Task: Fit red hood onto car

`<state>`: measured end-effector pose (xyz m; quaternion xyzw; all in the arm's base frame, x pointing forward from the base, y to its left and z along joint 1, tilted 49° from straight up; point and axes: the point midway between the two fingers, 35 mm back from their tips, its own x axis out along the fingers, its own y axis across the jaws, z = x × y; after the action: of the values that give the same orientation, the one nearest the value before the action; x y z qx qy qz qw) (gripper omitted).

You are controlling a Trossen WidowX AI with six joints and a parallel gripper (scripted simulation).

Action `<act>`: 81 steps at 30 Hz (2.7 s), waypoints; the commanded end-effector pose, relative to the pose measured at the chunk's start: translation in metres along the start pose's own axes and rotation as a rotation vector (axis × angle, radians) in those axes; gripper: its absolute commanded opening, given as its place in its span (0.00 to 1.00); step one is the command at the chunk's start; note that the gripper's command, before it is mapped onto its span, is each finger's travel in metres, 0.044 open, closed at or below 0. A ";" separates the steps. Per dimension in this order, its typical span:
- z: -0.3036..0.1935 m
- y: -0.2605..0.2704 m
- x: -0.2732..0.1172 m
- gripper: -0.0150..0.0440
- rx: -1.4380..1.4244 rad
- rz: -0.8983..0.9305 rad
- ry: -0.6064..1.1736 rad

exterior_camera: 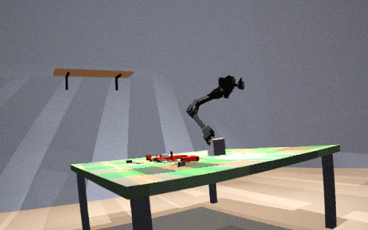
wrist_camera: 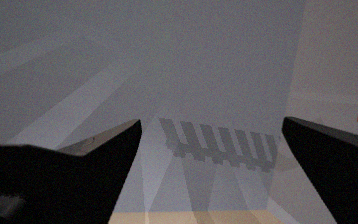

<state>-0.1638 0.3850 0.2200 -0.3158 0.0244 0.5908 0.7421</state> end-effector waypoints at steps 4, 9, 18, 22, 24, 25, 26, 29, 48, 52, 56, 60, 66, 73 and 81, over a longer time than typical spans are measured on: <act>-0.043 -0.037 0.062 1.00 0.077 -0.127 0.195; -0.083 -0.075 0.101 1.00 0.160 -0.238 0.348; -0.166 -0.152 0.149 1.00 0.334 -0.451 0.618; -0.208 -0.185 0.159 1.00 0.390 -0.540 0.737; -0.229 -0.201 0.161 1.00 0.419 -0.581 0.793; -0.237 -0.207 0.161 1.00 0.430 -0.597 0.815; -0.243 -0.211 0.161 1.00 0.438 -0.609 0.832; -0.259 -0.223 0.161 1.00 0.474 -0.647 0.876; -0.455 -0.317 0.089 1.00 0.973 -1.168 1.419; -0.497 -0.319 0.055 1.00 1.106 -1.328 1.566; -0.511 -0.319 0.042 1.00 1.152 -1.390 1.621; -0.511 -0.319 0.042 1.00 1.152 -1.390 1.621; -0.515 -0.318 0.040 1.00 1.152 -1.390 1.621; -0.520 -0.318 0.038 1.00 1.152 -1.390 1.621; -0.525 -0.318 0.036 1.00 1.152 -1.390 1.621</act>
<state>0.3091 0.1260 -0.0714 -0.1573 0.5645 -0.3989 0.7054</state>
